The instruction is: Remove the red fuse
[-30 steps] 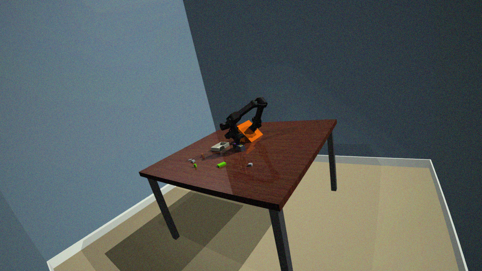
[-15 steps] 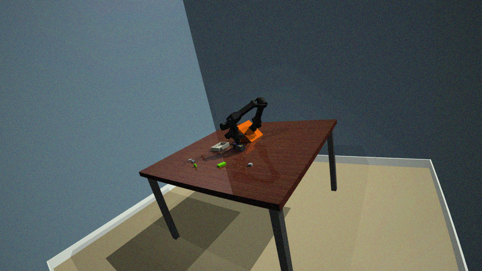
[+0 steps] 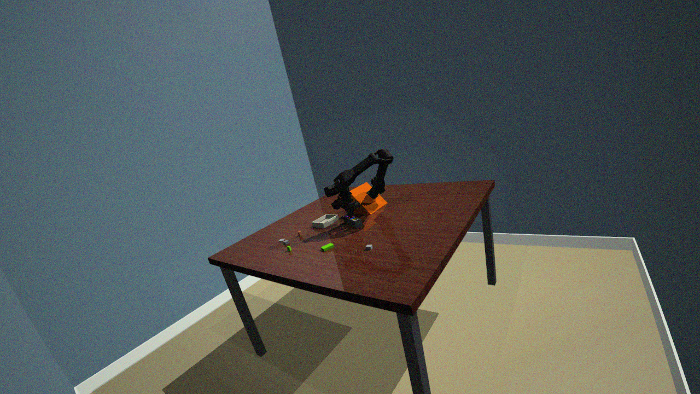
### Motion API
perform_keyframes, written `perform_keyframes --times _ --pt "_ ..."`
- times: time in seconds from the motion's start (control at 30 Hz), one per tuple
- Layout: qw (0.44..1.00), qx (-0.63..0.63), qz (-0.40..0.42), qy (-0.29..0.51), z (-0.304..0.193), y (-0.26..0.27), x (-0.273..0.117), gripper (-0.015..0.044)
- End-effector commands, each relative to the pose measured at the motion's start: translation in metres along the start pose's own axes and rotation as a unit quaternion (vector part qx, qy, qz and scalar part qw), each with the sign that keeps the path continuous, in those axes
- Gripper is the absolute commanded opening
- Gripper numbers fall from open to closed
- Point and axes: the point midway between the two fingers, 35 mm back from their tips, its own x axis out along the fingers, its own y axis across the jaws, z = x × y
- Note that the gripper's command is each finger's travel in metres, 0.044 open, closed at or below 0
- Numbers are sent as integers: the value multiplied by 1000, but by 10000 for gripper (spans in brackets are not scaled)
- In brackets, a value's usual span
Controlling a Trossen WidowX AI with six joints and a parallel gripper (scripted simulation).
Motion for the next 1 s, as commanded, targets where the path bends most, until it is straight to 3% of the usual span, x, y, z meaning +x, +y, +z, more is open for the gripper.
perform_keyframes --times 0.0,0.97 --pt "1000 -3 -1 -1 1 0 -3 0" --pt "1000 -1 -1 0 1 0 -17 0"
